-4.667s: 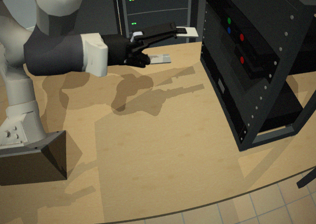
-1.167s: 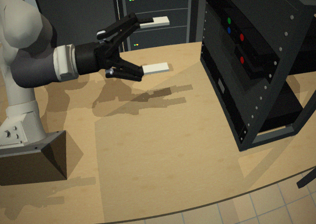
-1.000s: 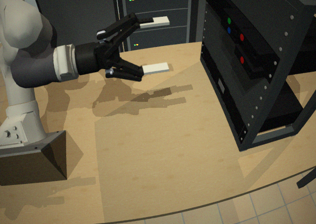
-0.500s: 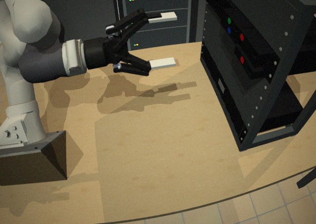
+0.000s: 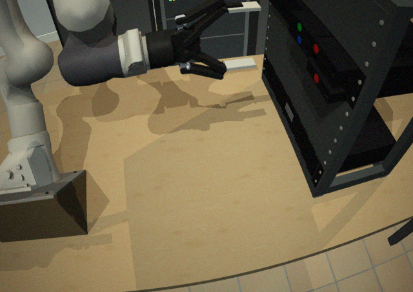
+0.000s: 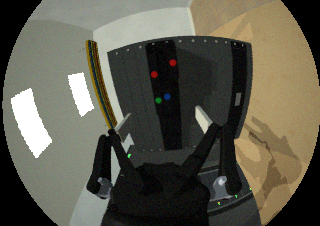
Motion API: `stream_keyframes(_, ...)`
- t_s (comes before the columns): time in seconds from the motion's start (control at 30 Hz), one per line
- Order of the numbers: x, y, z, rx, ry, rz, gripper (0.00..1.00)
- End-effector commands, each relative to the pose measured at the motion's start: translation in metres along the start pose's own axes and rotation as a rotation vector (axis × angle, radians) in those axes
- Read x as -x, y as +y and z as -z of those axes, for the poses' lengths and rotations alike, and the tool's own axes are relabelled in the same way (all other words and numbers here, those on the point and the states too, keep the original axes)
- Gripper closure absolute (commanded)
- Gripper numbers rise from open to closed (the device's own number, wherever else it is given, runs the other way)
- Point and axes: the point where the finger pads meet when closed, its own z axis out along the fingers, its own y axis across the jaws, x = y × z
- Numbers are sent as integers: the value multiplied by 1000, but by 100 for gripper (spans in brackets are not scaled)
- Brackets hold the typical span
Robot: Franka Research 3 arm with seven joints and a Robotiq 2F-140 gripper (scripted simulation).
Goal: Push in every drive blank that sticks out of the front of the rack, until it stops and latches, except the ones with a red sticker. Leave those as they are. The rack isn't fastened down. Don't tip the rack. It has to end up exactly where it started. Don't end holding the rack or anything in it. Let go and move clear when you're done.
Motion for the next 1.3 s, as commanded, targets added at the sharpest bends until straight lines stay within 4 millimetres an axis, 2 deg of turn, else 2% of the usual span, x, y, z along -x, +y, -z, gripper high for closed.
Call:
stream_keyframes(0.0, -2, 0, -14, -1, 22, 1, 0)
stream_keyframes(0.2, 10, -1, -37, -1, 22, 1, 0)
stream_keyframes(0.4, 17, -1, -51, -1, 22, 1, 0)
stream_keyframes(1.27, 20, -1, -55, -1, 22, 1, 0)
